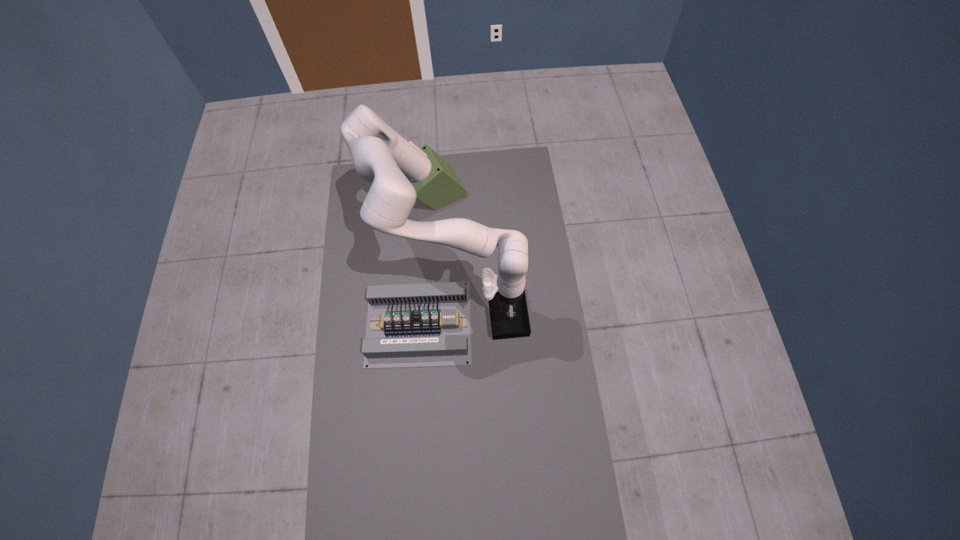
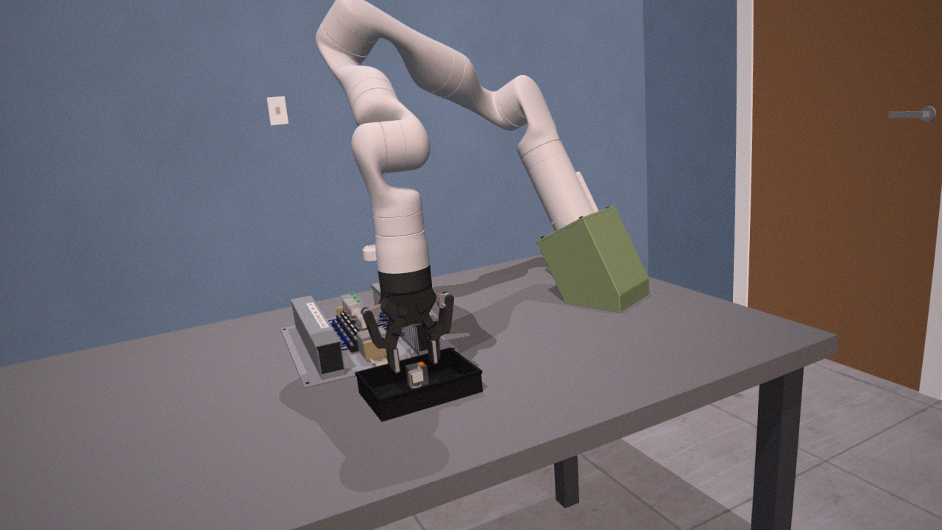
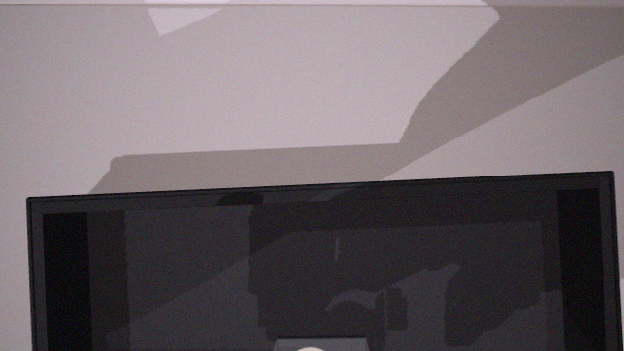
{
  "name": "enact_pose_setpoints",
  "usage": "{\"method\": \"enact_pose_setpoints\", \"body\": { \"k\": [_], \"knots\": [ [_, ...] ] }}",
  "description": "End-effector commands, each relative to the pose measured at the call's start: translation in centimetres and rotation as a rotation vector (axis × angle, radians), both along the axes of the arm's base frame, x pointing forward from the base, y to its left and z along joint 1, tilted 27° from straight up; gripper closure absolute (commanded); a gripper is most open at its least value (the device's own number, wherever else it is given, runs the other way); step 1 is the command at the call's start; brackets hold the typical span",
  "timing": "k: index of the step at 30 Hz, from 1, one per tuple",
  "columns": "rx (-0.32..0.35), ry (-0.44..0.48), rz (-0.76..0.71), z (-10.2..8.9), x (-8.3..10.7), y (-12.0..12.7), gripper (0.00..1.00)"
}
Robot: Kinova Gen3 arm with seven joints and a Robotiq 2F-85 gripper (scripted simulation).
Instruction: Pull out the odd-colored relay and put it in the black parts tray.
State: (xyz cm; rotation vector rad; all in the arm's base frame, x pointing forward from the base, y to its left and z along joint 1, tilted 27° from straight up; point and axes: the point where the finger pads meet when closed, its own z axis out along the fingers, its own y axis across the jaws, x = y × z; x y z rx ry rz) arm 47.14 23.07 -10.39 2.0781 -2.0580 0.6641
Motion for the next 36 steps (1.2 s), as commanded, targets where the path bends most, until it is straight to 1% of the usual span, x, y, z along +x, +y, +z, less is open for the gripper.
{"method": "enact_pose_setpoints", "body": {
  "k": [1, 36],
  "knots": [
    [-0.004, 0.005, 0.007, 0.41, -0.28, 0.12, 0.39],
    [-0.004, 0.005, 0.007, 0.96, -0.41, 0.36, 0.39]
  ]
}}
